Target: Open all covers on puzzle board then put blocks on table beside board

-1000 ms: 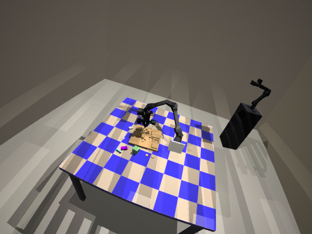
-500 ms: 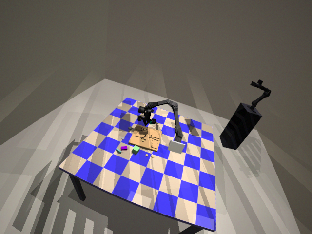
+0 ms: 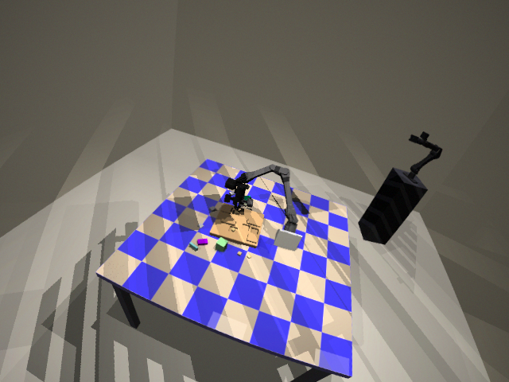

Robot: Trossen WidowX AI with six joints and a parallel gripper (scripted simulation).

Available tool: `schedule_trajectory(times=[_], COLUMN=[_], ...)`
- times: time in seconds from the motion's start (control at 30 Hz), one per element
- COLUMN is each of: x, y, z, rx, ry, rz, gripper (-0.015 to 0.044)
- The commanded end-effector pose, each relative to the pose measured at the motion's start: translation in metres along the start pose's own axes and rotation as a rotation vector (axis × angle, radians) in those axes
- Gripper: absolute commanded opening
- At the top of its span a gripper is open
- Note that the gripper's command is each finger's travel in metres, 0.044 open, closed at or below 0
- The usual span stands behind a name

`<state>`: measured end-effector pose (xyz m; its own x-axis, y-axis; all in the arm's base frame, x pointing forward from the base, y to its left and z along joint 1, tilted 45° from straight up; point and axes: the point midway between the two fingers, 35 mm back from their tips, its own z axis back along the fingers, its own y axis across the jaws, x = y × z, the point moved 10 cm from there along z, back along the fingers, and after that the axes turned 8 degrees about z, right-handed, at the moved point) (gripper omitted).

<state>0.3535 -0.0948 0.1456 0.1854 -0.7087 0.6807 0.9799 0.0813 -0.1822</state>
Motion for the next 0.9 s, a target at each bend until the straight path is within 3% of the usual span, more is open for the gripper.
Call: schedule_trajectory(times=[0.0, 0.87], x=[-0.002, -0.012], y=[0.001, 0.001], z=[-0.004, -0.017], rx=[0.0, -0.001], ry=[-0.003, -0.003], rz=[0.009, 0.009], gripper=[0.0, 0.0])
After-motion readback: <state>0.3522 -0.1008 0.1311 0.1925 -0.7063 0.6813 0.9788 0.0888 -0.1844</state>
